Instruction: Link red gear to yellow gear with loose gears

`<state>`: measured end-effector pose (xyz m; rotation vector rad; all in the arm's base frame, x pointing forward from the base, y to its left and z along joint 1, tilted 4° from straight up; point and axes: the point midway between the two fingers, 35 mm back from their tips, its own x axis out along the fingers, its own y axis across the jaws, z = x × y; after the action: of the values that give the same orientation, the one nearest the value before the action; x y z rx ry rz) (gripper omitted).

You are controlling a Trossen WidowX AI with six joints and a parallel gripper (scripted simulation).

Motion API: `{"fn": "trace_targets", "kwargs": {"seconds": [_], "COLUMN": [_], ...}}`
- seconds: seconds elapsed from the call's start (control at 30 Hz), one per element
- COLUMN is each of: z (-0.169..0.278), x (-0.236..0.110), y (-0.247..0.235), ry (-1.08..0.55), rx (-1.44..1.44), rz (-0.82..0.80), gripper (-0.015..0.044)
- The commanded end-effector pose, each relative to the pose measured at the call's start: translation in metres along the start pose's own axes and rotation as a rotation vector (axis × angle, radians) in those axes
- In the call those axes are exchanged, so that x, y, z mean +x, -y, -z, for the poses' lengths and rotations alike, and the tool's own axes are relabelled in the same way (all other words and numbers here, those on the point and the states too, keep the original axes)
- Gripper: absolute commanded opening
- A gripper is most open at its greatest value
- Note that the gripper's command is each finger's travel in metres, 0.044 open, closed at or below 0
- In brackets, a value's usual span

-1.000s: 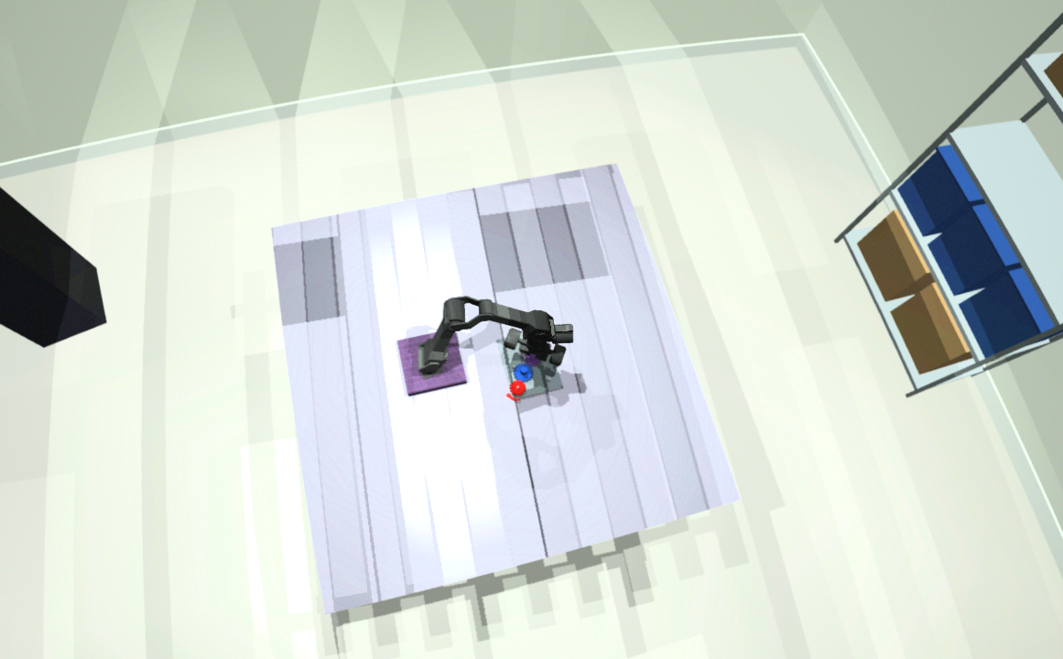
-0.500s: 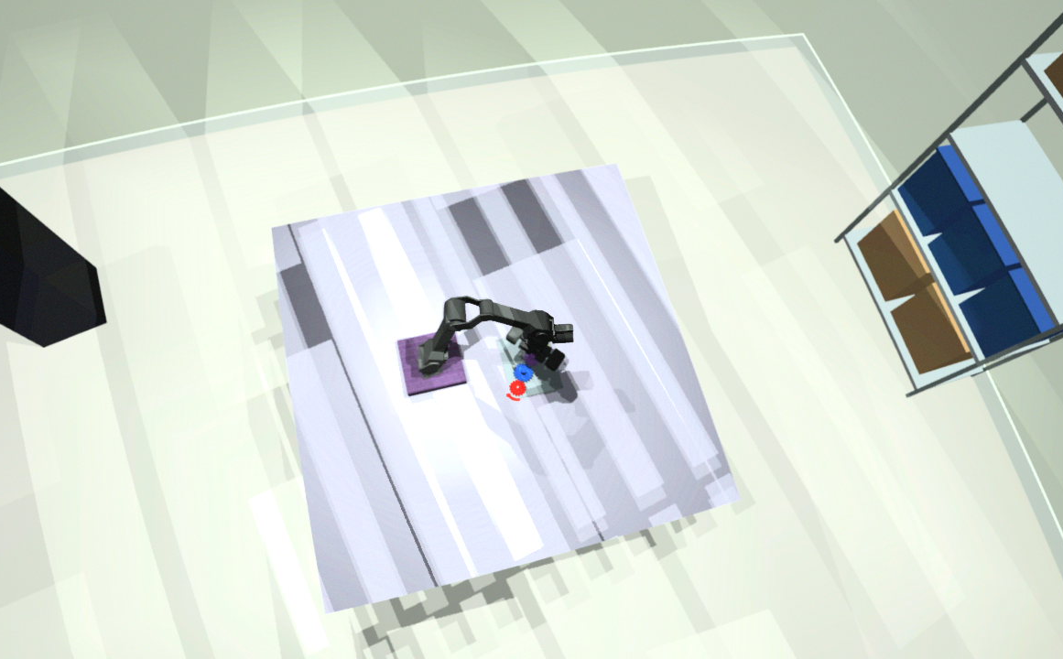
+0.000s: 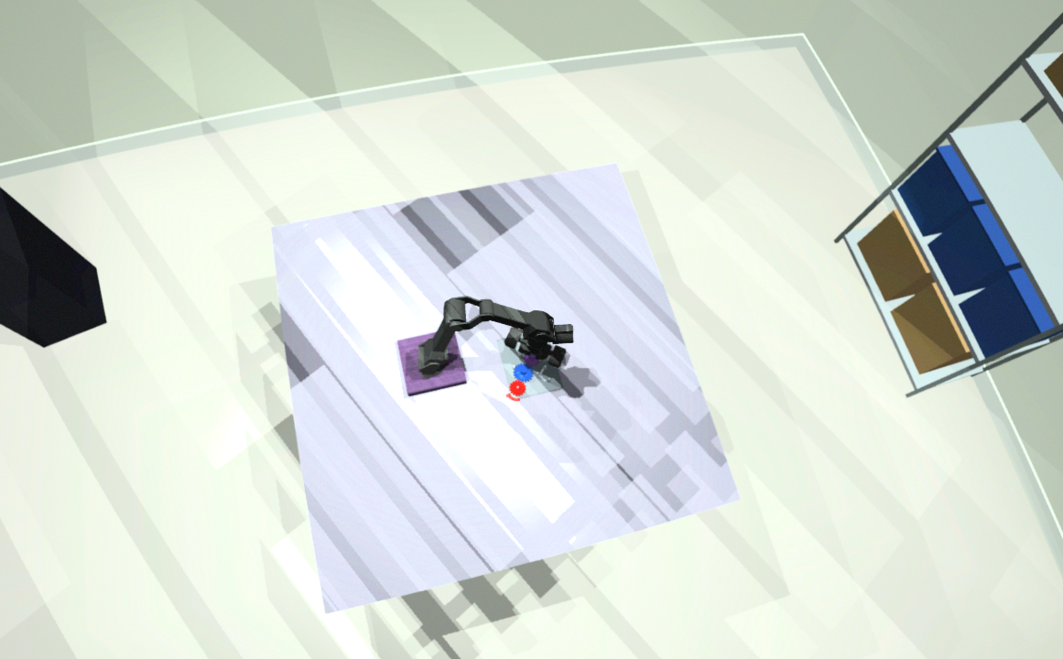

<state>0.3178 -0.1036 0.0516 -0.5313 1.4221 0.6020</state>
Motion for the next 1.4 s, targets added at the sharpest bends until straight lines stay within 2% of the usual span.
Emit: {"fn": "trace_targets", "kwargs": {"seconds": [0.0, 0.2, 0.37, 0.4, 0.57, 0.8, 0.9, 0.93, 1.07, 1.27, 1.37], "z": [-0.001, 0.000, 0.001, 0.001, 0.001, 0.002, 0.002, 0.002, 0.003, 0.004, 0.004], "x": [0.001, 0.002, 0.001, 0.000, -0.008, -0.047, -0.048, -0.042, -0.087, -0.090, -0.090], "y": [0.000, -0.002, -0.002, -0.002, 0.000, 0.000, 0.000, 0.000, -0.004, -0.005, -0.005], "ry": [-0.004, -0.004, -0.004, -0.004, -0.004, -0.004, -0.004, -0.002, -0.003, -0.003, -0.003], "rx": [-0.099, -0.174, -0.118, -0.095, -0.034, 0.020, 0.021, 0.004, 0.004, 0.004, 0.004], "rz": [0.001, 0.000, 0.000, 0.000, 0.001, 0.001, 0.001, 0.001, 0.001, 0.001, 0.001], "gripper": [0.0000, 0.0000, 0.0131, 0.0140, 0.0140, 0.0140, 0.0140, 0.0166, 0.0271, 0.0429, 0.0440]}}
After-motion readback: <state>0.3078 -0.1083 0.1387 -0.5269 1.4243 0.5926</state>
